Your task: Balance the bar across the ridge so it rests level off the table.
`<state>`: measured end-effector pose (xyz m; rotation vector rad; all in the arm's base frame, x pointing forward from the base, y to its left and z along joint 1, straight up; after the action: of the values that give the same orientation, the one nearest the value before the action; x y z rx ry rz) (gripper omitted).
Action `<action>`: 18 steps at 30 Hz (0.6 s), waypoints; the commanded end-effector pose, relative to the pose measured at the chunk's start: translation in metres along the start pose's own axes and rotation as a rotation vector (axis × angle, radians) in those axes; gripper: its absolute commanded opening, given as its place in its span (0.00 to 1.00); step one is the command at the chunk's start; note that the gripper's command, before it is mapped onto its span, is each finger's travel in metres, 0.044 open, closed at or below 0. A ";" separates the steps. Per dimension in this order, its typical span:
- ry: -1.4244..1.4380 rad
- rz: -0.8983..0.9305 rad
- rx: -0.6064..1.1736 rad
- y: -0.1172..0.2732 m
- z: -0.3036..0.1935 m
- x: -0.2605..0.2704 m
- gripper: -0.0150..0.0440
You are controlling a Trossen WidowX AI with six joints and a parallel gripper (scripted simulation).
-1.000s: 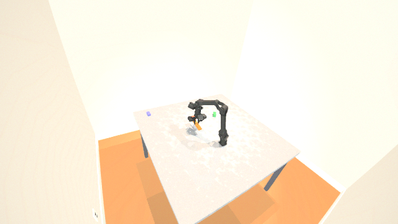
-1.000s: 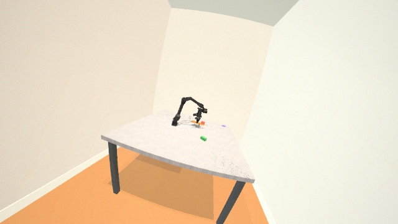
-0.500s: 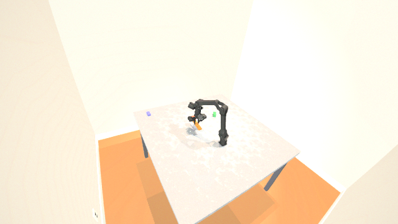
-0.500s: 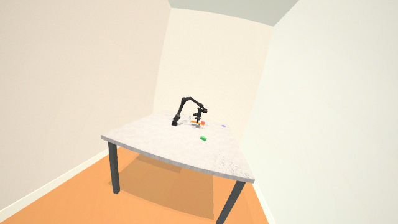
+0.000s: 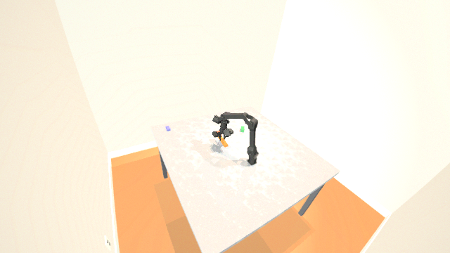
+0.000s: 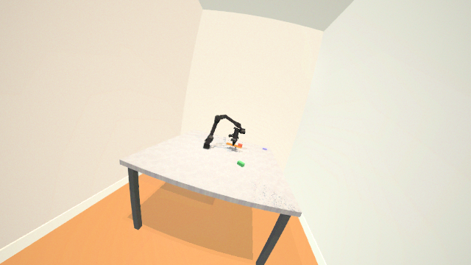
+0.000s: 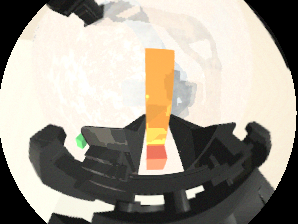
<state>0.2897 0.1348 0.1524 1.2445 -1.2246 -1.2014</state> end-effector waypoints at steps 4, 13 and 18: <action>0.000 0.000 0.000 0.000 0.000 0.000 0.25; 0.000 0.000 0.000 0.000 0.000 0.000 0.54; 0.000 0.000 0.000 0.000 0.000 0.000 0.54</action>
<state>0.2897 0.1348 0.1524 1.2445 -1.2246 -1.2014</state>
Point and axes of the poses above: the point midway between the two fingers, 35 mm back from their tips, its own y axis back along the fingers, its own x axis across the jaws, z = x × y, the point moved 4 cm from there along y, back along the fingers, and after that the axes turned 6 degrees about y, right-handed, at the moved point
